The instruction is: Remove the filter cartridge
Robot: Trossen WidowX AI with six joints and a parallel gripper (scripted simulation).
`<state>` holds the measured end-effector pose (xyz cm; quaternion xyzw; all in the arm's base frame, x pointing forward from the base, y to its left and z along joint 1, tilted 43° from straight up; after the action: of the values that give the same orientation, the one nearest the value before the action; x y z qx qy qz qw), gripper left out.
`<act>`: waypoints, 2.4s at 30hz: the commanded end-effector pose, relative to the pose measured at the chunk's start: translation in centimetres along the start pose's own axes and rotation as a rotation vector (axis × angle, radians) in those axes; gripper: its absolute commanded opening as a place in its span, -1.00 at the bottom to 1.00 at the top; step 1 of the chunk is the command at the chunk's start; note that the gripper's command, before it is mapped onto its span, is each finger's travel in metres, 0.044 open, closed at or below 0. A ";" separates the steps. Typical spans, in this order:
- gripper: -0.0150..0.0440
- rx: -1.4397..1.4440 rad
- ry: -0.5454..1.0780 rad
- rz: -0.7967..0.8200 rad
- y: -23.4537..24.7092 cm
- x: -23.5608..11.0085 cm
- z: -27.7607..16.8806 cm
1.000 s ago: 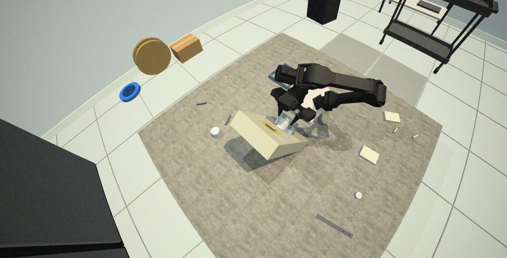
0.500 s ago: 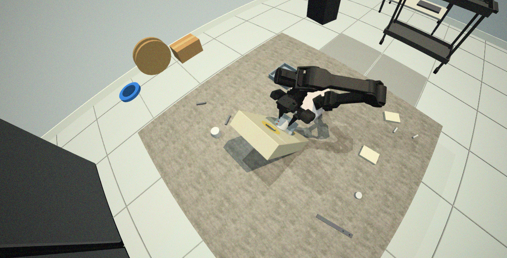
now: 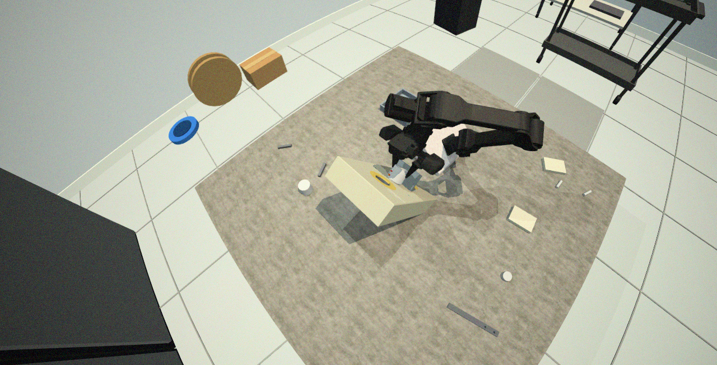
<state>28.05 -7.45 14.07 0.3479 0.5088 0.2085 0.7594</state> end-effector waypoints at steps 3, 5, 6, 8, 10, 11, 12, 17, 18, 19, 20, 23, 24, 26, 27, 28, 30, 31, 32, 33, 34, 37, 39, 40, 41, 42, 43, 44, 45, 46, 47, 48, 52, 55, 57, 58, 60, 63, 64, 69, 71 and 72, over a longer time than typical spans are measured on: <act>-0.49 0.008 -0.019 -0.002 0.3 -1.3 1.0; -0.49 0.026 -0.030 -0.009 0.2 -2.6 1.1; -0.49 0.035 -0.035 -0.012 0.2 -3.2 1.2; -0.49 0.053 -0.046 -0.018 0.1 -4.4 1.2; -0.49 0.071 -0.057 -0.024 0.1 -5.6 1.2; -0.49 0.080 -0.062 -0.027 0.2 -6.2 1.2; -0.49 0.089 -0.067 -0.030 0.2 -6.8 1.2; -0.49 0.128 -0.090 -0.040 0.3 -9.4 0.9; -0.49 0.130 -0.091 -0.040 0.4 -9.5 0.9; -0.49 0.130 -0.091 -0.040 0.4 -9.5 0.9; -0.49 0.128 -0.091 -0.040 0.3 -9.5 0.9; -0.49 0.114 -0.081 -0.037 -0.6 -9.5 1.3; -0.49 0.107 -0.077 -0.036 -1.1 -9.4 1.5; -0.49 0.095 -0.069 -0.033 -1.9 -9.4 1.7; -0.49 0.088 -0.065 -0.032 -2.3 -9.3 1.9; -0.49 0.082 -0.061 -0.030 -2.7 -9.3 2.0; -0.49 0.069 -0.053 -0.027 -3.6 -9.2 2.3; -0.49 0.062 -0.049 -0.025 -4.0 -9.1 2.4; -0.49 0.056 -0.046 -0.024 -4.4 -9.1 2.5; -0.49 0.049 -0.042 -0.022 -4.9 -9.0 2.6; -0.49 0.043 -0.038 -0.020 -5.3 -8.9 2.7; -0.49 0.023 -0.027 -0.013 -6.6 -8.7 2.9; -0.49 0.010 -0.019 -0.008 -7.5 -8.5 3.1; -0.49 0.003 -0.016 -0.006 -8.0 -8.4 3.1; -0.49 -0.002 -0.013 -0.004 -8.3 -8.4 3.2; -0.49 -0.006 -0.011 -0.002 -8.6 -8.3 3.2; -0.49 -0.007 -0.010 -0.002 -8.6 -8.3 3.2; -0.49 0.028 -0.010 -0.003 -7.7 -8.2 2.8; -0.49 0.044 -0.008 -0.013 -8.0 -8.3 2.7; -0.49 0.072 -0.006 -0.029 -8.6 -8.4 2.5; -0.49 0.106 -0.003 -0.049 -9.3 -8.5 2.3; -0.49 0.141 -0.001 -0.070 -10.0 -8.6 2.0; -0.49 0.282 0.000 -0.153 -12.8 -9.3 1.0; -0.49 0.390 -0.008 -0.217 -14.8 -9.8 0.2; -0.49 0.464 -0.017 -0.260 -16.1 -10.3 -0.4; -0.49 0.501 -0.022 -0.281 -16.8 -10.5 -0.8; -0.49 0.576 -0.034 -0.324 -18.1 -10.9 -1.4; -0.49 0.689 -0.056 -0.389 -20.1 -11.6 -2.4; -0.49 0.726 -0.065 -0.411 -20.7 -11.8 -2.8; -0.49 0.917 -0.116 -0.520 -23.8 -13.0 -4.7; -0.49 0.966 -0.132 -0.548 -24.6 -13.3 -5.2; -0.49 0.973 -0.134 -0.552 -24.7 -13.4 -5.3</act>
<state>18.22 -30.18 3.81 0.5119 0.5788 -0.2272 0.5927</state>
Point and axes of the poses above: the point midway between the two fingers, 35 mm back from their tips, its own x axis out along the fingers, its own y axis across the jaws, z = x × y, the point moved 1 cm from there along -x, back along the fingers, and after that the axes turned 13 degrees about x, right-handed, at the moved point
